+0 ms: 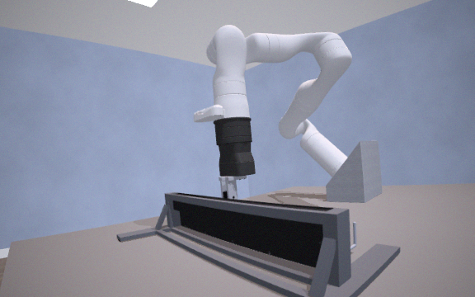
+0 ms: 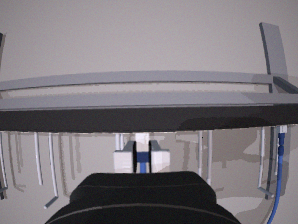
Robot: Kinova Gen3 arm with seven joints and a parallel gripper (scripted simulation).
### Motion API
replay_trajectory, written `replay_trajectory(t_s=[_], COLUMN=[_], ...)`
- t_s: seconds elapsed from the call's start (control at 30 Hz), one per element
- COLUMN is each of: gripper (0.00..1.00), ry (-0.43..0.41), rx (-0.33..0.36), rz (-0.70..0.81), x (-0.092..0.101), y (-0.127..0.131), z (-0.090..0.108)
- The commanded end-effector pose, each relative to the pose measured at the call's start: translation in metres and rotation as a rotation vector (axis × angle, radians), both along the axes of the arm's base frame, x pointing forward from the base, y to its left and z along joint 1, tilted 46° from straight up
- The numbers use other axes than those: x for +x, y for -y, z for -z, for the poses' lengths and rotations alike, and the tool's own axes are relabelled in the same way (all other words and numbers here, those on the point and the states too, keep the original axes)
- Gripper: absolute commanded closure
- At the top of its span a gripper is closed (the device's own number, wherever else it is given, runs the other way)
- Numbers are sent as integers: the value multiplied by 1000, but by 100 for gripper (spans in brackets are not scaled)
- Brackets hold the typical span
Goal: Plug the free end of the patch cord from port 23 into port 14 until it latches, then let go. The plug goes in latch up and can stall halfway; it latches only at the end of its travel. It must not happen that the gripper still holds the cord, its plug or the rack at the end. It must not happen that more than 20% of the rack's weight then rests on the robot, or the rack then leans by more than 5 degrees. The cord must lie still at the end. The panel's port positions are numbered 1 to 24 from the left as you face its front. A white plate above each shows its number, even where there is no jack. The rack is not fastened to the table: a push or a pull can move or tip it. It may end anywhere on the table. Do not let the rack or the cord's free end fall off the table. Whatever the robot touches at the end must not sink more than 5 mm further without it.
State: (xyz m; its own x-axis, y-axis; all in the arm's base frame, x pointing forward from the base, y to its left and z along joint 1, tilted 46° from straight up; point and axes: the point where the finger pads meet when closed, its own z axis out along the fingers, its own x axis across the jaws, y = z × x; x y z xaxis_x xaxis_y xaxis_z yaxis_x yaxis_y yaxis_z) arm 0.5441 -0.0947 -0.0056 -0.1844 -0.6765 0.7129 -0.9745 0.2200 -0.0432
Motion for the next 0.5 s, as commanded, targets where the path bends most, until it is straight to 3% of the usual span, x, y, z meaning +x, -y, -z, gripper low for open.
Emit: replay_trajectory(t_s=[0.0, 0.47], gripper=[100, 100], ry=[8, 8], rx=[9, 9], rz=[3, 2], x=[2, 3], y=[-3, -3], z=[0, 0])
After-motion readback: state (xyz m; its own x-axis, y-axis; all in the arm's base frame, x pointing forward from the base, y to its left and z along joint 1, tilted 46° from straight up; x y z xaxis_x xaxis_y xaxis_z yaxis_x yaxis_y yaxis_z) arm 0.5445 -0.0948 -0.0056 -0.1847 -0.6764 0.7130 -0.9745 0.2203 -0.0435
